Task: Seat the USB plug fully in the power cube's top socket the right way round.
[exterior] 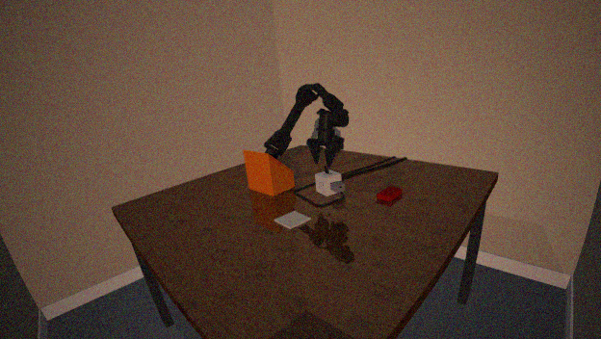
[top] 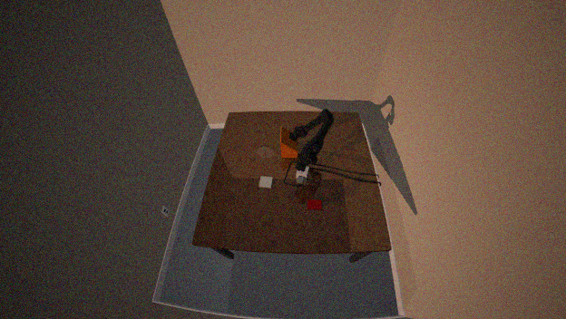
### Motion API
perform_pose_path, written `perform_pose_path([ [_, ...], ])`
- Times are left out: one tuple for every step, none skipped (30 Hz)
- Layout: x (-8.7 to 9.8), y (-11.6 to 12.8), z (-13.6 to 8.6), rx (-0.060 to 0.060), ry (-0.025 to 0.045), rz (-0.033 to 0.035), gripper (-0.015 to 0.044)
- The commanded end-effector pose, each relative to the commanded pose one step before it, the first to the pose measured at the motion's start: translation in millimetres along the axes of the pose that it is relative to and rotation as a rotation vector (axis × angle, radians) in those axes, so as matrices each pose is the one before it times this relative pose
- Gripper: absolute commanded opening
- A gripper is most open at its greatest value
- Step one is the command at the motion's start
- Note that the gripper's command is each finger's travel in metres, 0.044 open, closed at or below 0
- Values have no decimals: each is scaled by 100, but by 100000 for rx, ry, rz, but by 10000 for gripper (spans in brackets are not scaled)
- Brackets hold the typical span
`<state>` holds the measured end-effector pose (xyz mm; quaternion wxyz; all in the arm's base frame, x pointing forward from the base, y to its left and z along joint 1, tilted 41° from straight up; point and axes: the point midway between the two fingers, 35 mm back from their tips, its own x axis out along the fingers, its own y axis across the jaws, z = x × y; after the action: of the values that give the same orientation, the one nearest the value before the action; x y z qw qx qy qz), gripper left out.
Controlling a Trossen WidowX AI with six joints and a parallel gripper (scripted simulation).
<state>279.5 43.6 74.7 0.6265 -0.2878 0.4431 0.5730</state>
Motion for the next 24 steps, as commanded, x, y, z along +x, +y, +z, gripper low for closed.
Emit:
perform_pose_path([
  [-2020, -783, -395, -4491, -22817, 5515, 440],
  [0, 5, -14, 1, 4, -1, 440],
  [0, 0, 0, 0, 0, 0, 440],
  [0, 0, 0, 0, 0, 0, 440],
  [0, 0, 0, 0, 0, 0, 440],
  [0, 0, 0, 0, 0, 0, 440],
  [0, 0, 0, 0, 0, 0, 440],
  [15, 0, -1, 0, -1, 0, 440],
  [26, 0, -1, 0, -1, 0, 440],
  [40, 0, -1, 0, -1, 0, 440],
  [56, 0, -1, -1, -2, 0, 440],
  [74, 0, -1, -1, -2, 0, 440],
  [77, 0, -1, -1, -2, -1, 440],
  [82, 0, -1, -1, -2, -1, 440],
  [89, -1, -4, -1, -3, -1, 440],
  [94, -1, -3, -1, -3, -1, 440],
  [97, -1, -3, -1, -3, -1, 440],
  [98, 0, -2, -1, -3, -1, 440],
  [99, 0, -1, -1, -3, -1, 440],
  [99, 0, 0, -1, -3, -1, 440],
  [100, 1, 1, -1, -3, 0, 440],
  [100, 1, 1, -1, -3, 0, 440],
  [100, 1, 1, -1, -3, 0, 440],
  [100, 1, 1, -1, -4, 0, 440],
])
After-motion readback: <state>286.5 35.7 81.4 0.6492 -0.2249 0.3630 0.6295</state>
